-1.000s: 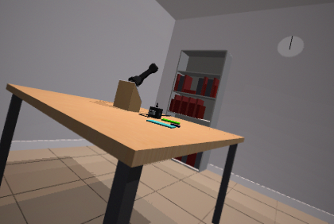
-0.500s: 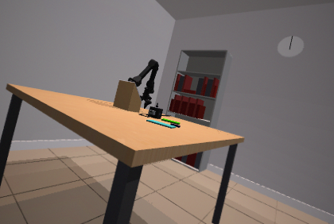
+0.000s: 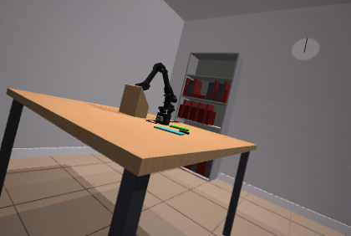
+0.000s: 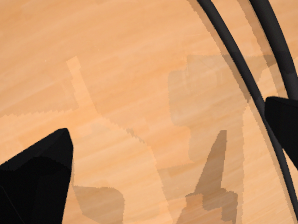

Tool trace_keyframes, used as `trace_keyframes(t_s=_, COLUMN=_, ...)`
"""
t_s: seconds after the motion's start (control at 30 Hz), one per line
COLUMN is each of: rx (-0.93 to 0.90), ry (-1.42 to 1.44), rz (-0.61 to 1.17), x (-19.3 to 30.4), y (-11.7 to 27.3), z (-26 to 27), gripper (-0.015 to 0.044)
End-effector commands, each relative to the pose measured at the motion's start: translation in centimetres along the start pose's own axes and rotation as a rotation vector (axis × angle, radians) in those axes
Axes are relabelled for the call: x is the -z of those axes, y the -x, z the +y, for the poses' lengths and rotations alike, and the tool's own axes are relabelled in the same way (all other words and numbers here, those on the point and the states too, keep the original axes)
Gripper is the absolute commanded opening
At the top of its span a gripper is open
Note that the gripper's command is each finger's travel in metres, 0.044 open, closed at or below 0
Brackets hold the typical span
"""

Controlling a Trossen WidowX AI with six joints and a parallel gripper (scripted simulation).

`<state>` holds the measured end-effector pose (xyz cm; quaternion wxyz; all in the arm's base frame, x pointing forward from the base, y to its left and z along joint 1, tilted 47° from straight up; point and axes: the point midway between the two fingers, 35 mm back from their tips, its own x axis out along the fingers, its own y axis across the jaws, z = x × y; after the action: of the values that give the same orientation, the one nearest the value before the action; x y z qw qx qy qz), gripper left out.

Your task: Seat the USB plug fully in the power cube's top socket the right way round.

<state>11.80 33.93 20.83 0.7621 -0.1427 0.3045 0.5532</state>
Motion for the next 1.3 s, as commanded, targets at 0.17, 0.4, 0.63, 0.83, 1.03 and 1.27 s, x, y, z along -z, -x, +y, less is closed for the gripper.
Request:
trace_keyframes(t_s=0.17, rx=0.270, ry=-0.357, rz=0.078, x=2.7, y=1.1, z=-13.8, gripper=0.0440)
trace_keyframes(t_s=0.4, rx=0.319, ry=-0.930, rz=0.217, x=9.7, y=1.8, z=-21.9, gripper=0.0440)
trace_keyframes(t_s=0.63, rx=0.327, ry=-1.581, rz=0.236, x=16.8, y=4.6, z=-28.1, gripper=0.0440)
trace_keyframes(t_s=0.83, rx=0.219, ry=-2.230, rz=0.184, x=22.6, y=8.2, z=-31.1, gripper=0.0440)
trace_keyframes(t_s=1.03, rx=0.097, ry=-2.606, rz=0.111, x=25.5, y=10.6, z=-32.4, gripper=0.0440)
trace_keyframes(t_s=1.27, rx=0.097, ry=-2.606, rz=0.111, x=25.5, y=10.5, z=-32.4, gripper=0.0440)
